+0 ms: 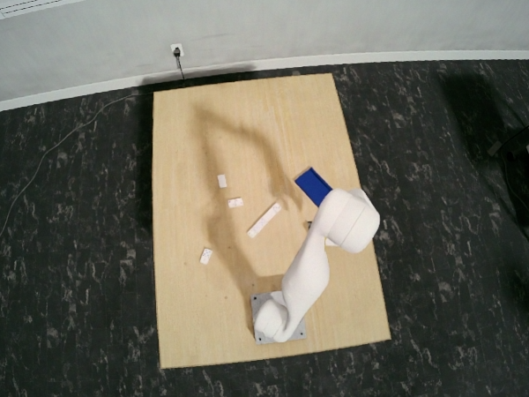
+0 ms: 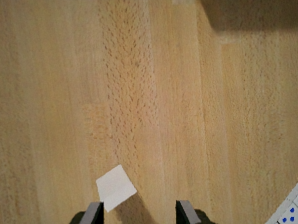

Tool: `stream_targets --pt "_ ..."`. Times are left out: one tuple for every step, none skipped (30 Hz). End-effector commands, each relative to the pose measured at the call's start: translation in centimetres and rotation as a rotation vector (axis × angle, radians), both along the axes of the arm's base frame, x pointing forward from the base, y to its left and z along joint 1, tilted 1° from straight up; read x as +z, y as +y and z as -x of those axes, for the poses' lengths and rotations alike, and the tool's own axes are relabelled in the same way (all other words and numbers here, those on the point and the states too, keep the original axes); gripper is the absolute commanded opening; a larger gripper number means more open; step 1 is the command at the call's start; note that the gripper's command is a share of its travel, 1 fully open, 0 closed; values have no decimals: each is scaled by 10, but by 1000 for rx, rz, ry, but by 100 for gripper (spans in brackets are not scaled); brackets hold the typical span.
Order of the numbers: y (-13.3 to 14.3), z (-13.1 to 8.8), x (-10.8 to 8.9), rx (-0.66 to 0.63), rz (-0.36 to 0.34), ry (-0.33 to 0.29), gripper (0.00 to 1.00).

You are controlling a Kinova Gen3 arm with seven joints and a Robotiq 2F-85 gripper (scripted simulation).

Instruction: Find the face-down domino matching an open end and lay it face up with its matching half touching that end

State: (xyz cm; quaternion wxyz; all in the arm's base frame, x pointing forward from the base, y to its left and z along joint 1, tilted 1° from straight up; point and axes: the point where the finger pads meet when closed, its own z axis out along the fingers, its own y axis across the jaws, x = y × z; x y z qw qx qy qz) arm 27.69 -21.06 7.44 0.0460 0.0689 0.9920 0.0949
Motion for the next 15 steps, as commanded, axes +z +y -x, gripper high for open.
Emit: stream_targets --pt "0 0 0 32 32 -9 49" --pt "0 0 0 42 42 -12 49" --pt "0 0 0 52 51 -14 49" --pt "0 0 0 62 60 -17 49" --pt "0 0 0 72 69 -19 49" --pt "0 0 0 81 78 -21 49" --pt "0 0 0 90 86 -24 49" --pt "0 -1 0 99 94 -26 49" --pt "0 -1 1 107 102 -29 49" --pt "0 -1 1 115 109 -30 49" --pt "0 0 0 122 116 -31 49" --pt "0 0 0 122 116 -31 49" --pt "0 0 0 122 116 -31 49" --pt "0 0 0 129 123 -33 49" --pt "0 0 0 135 129 -34 49"
